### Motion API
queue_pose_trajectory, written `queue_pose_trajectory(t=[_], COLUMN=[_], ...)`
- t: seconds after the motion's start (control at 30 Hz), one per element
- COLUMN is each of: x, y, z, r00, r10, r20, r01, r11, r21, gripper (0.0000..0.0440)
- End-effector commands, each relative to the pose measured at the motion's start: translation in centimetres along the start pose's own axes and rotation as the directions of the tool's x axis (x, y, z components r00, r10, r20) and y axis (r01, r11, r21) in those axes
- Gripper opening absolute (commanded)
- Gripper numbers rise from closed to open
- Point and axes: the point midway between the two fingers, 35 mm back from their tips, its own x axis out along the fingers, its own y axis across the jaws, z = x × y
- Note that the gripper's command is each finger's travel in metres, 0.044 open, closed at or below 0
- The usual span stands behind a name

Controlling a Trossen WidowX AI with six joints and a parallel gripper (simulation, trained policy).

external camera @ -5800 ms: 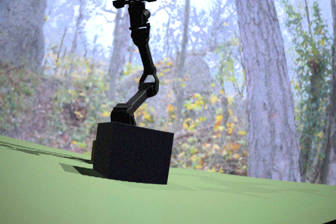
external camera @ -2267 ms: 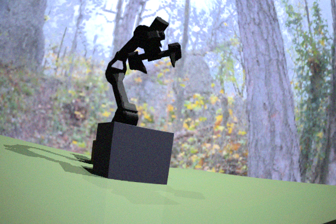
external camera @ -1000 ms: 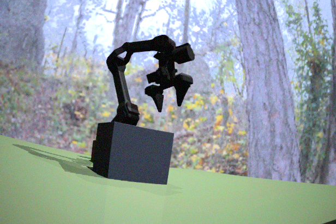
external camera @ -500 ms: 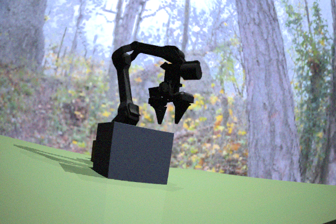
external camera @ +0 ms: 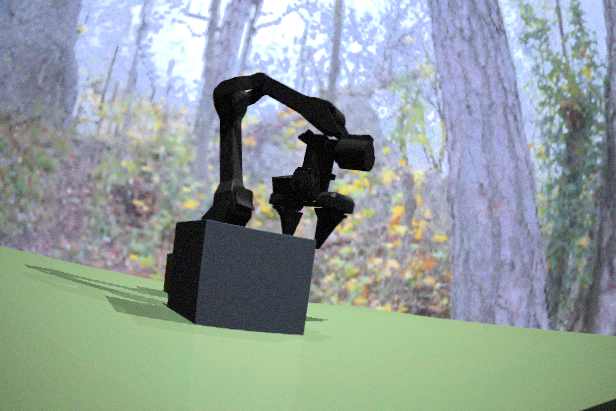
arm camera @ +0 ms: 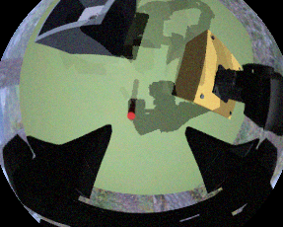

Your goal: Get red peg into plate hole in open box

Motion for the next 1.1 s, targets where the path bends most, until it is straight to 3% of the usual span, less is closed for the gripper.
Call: queue_pose_trajectory(t=[0.0, 0.9, 1.0, 1.07], x=[1.3, 9.7, 10.4, 10.8], y=[0.2, 1.1, 1.2, 1.4], z=[0.0, 0.5, 0.5, 0.3], r00=[1.0, 0.995, 0.995, 0.995], r10=[-0.011, 0.008, 0.011, 0.014], r20=[0.027, 0.099, 0.103, 0.101], r01=[0.012, -0.006, -0.009, -0.012], r11=[1.0, 1.0, 1.0, 1.0], r21=[-0.018, -0.024, -0.019, -0.021], gripper=[0.043, 0.0403, 0.0381, 0.034])
